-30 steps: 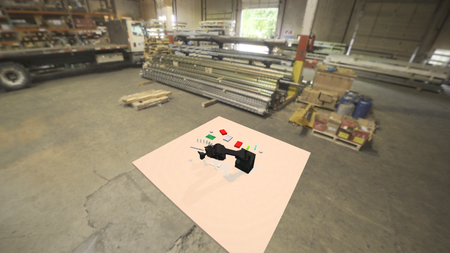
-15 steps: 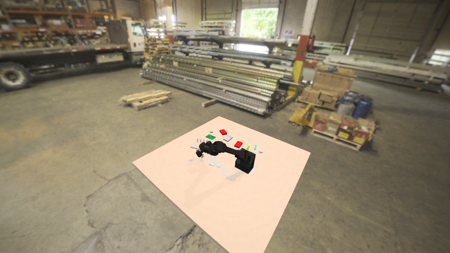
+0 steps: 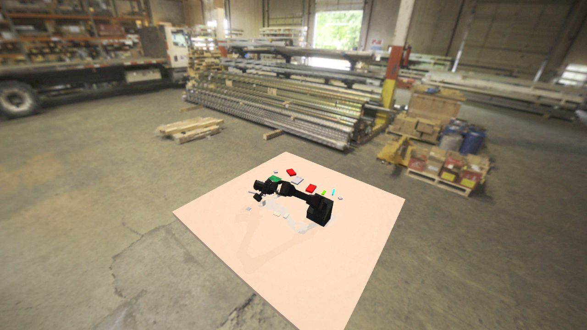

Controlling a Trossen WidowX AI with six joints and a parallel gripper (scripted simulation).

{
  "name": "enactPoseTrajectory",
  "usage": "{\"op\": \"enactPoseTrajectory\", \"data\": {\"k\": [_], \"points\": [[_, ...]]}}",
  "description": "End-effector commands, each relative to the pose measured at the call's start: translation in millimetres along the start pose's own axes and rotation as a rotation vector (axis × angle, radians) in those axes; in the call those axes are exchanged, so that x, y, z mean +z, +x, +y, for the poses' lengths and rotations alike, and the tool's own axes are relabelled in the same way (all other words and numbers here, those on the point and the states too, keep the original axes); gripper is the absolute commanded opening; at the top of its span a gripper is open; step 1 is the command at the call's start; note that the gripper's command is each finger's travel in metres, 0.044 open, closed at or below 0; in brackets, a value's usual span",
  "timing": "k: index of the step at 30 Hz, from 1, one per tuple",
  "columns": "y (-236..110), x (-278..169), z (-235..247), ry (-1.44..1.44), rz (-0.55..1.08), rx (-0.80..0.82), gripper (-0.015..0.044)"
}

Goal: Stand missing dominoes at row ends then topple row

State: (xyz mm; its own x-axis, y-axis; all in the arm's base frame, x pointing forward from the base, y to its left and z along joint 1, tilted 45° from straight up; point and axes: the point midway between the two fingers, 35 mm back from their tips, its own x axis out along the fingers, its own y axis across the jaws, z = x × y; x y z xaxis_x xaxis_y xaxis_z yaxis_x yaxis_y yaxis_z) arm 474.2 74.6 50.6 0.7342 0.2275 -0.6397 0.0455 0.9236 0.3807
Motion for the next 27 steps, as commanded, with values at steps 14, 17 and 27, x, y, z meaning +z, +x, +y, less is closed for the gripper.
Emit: {"op": "enactPoseTrajectory", "data": {"k": [14, 17, 27], "points": [[-80.7, 9.2, 16.3, 0.134, 0.705, 0.354, 0.0440], [-92.1, 4.8, 18.6, 0.179, 0.764, 0.364, 0.0440], [-92.1, 4.8, 18.6, 0.179, 0.764, 0.364, 0.0440]]}}
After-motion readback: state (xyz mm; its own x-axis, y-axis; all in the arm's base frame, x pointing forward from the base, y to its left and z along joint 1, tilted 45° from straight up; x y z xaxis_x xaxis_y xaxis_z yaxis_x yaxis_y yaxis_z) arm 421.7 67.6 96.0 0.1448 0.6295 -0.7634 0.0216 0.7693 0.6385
